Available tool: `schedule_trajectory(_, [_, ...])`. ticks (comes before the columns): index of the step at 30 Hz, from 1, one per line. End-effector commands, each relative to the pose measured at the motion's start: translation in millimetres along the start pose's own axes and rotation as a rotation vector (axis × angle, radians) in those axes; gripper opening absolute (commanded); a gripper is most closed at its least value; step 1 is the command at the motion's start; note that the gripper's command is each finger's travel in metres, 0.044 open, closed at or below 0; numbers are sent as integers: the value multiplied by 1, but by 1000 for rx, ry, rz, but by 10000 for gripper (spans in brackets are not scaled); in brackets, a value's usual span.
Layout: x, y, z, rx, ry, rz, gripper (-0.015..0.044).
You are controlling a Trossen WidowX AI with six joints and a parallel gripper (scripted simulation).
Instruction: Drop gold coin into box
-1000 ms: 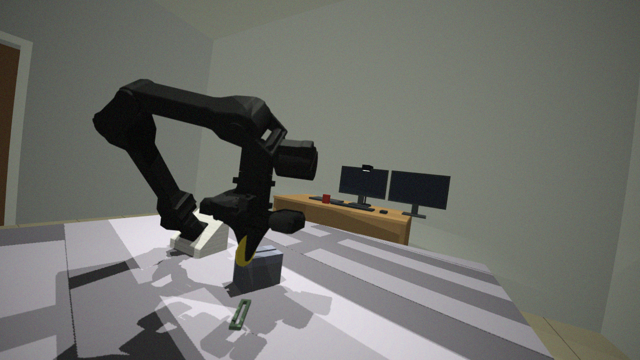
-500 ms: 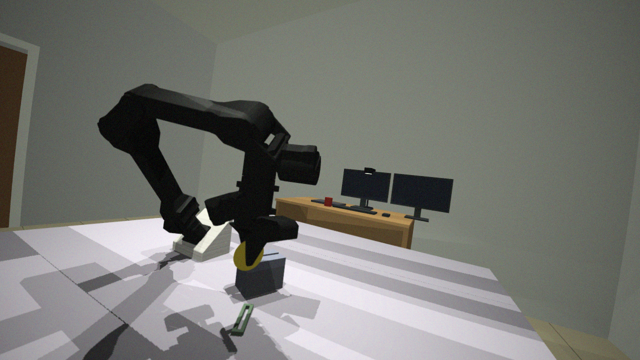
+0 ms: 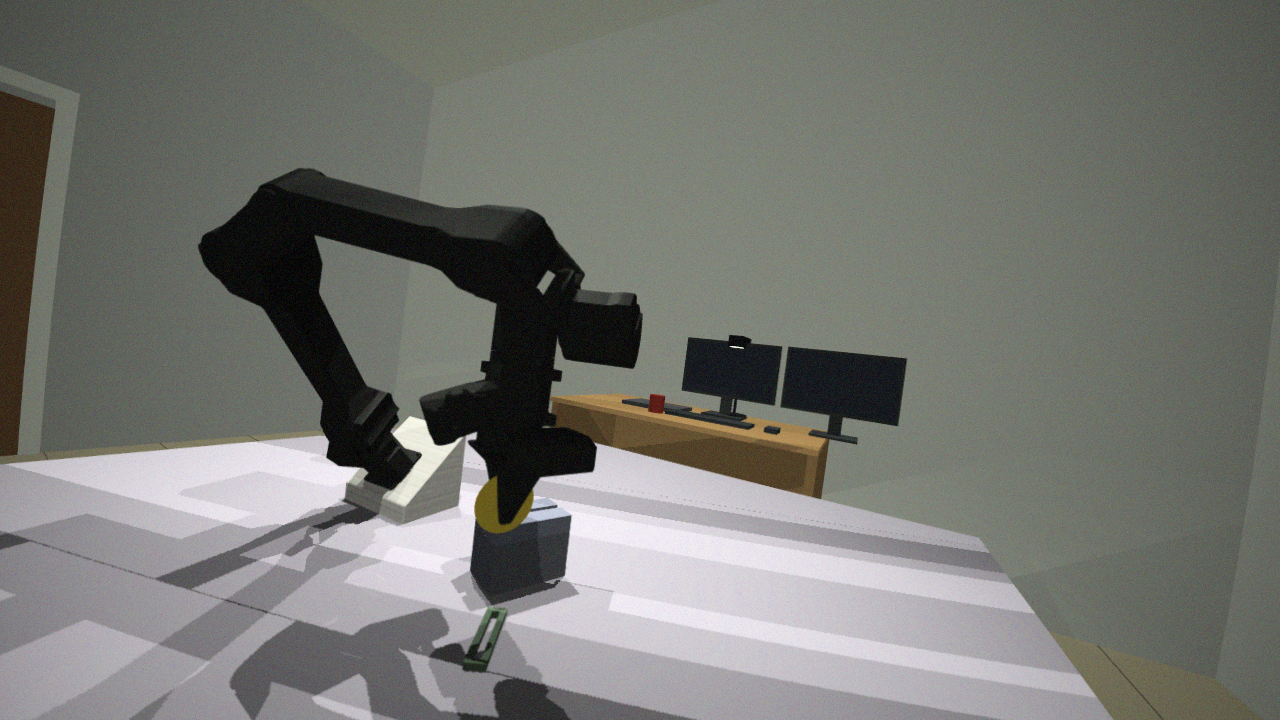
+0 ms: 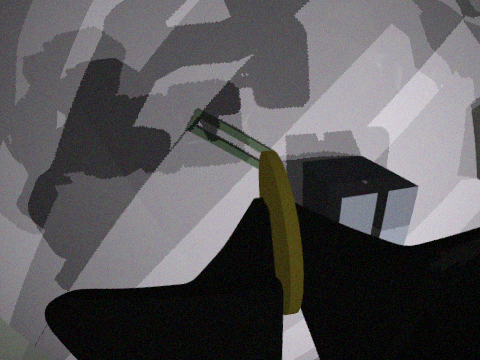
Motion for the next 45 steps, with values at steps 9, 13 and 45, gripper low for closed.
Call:
schedule_trajectory(9, [-27,-19,1,0,9,-2,0])
schedule_trajectory(13, [-35,-25,1,-1,10,-2,0])
schedule_trajectory(45, [-71,-67,1,0,4,1,0])
Point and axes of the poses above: the point midway between the two fingers, 35 mm back from their tips, its own z axis back along the fingers, its own y axis across the jaws, x = y × z, the point moved 3 cm from there along z, back along the fingers, and after that the axes turned 8 degrees about z, right-handed, at the moved point
